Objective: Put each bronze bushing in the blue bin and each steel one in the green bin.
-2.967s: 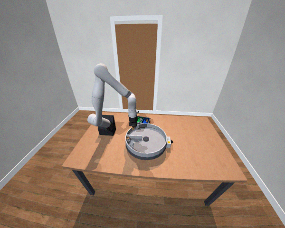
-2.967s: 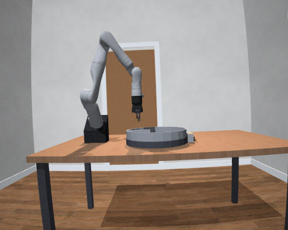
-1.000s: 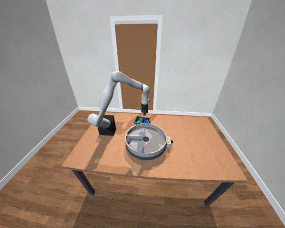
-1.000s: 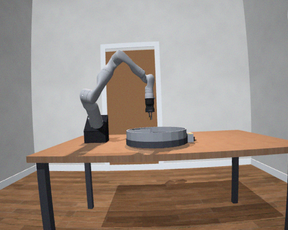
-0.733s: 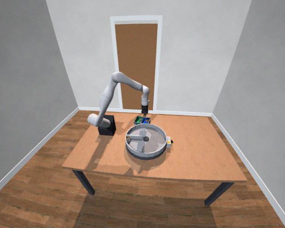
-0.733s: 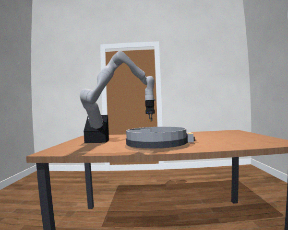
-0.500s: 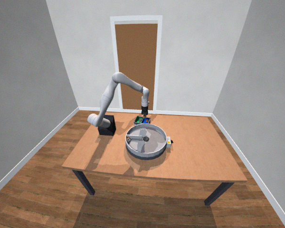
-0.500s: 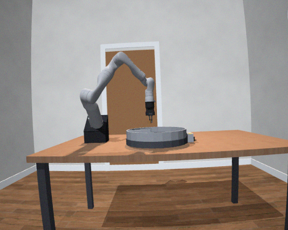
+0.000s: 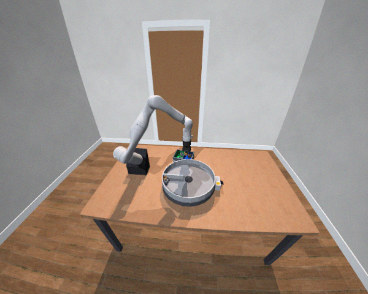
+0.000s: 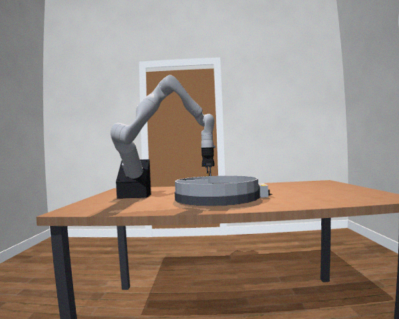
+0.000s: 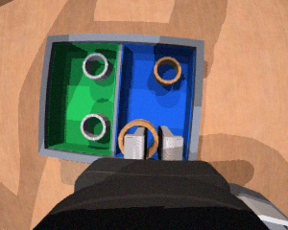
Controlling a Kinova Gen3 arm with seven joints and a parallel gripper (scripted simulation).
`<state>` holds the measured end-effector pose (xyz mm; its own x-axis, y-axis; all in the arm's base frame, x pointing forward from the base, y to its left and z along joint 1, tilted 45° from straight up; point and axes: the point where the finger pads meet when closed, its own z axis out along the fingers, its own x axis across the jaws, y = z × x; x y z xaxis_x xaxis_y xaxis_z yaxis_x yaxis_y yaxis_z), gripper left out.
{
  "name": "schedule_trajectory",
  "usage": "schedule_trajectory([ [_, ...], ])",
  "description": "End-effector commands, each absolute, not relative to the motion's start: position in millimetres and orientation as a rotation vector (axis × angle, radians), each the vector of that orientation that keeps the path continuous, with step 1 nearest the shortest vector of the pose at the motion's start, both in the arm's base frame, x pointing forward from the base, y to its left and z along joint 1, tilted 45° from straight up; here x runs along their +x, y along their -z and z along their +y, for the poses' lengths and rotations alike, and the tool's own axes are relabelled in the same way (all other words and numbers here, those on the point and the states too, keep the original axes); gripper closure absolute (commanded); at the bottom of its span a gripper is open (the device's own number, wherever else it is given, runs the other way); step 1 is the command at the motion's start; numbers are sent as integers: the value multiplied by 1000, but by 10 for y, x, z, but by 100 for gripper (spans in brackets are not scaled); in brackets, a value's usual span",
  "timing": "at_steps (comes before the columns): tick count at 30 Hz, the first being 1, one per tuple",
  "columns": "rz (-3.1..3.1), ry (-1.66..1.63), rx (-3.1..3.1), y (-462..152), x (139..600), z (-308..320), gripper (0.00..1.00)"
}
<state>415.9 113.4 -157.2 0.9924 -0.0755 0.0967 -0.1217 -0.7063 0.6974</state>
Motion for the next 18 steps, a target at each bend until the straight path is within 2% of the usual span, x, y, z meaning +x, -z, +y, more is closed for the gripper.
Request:
schedule_trajectory([
  [1,-137,-77,2357,1610,4163,1092,100],
  [18,-137,-78,2357,1749,4166,955,100],
])
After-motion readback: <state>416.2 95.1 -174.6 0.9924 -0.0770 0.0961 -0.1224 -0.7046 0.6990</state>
